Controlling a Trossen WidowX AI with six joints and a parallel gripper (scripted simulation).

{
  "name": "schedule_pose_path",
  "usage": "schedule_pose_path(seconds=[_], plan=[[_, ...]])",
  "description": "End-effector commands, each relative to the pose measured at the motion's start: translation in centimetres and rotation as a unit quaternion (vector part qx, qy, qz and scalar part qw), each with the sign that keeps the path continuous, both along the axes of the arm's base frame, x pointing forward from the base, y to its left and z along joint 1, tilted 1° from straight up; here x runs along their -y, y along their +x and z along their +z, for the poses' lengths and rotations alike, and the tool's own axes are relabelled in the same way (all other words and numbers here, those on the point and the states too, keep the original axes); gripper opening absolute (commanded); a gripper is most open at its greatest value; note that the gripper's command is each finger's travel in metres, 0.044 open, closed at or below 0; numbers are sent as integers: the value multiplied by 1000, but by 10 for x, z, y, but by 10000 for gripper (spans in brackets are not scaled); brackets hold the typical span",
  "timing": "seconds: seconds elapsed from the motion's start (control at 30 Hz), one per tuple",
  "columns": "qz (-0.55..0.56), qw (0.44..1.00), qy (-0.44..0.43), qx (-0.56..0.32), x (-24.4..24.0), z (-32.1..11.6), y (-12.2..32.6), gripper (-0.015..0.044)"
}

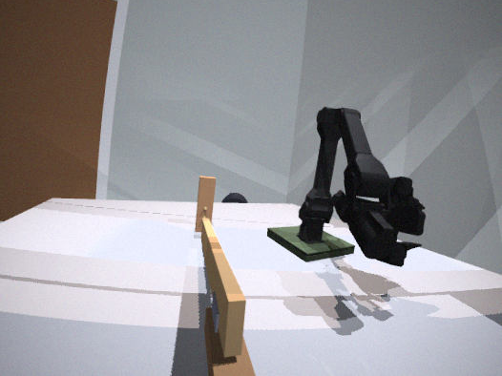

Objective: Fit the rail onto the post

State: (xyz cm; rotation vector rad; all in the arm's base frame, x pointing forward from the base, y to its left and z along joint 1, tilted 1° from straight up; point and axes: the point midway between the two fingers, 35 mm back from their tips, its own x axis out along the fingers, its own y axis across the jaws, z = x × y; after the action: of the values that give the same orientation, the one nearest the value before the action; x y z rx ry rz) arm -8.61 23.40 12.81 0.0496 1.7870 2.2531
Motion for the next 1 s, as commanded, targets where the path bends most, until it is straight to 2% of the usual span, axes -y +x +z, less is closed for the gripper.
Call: schedule_pose_path(seconds=[0.0, 0.17, 0.5, 0.73, 0.97], plan=[[-1, 1000, 1, 2, 0, 0, 1, 426], [-27, 996, 39, 69, -12, -8, 32, 440], [-101, 945, 97, 294, -19, -26, 157, 440], [-132, 890, 78, 429, 9, -31, 243, 440], [-145, 834, 29, 532, 58, -29, 313, 440]])
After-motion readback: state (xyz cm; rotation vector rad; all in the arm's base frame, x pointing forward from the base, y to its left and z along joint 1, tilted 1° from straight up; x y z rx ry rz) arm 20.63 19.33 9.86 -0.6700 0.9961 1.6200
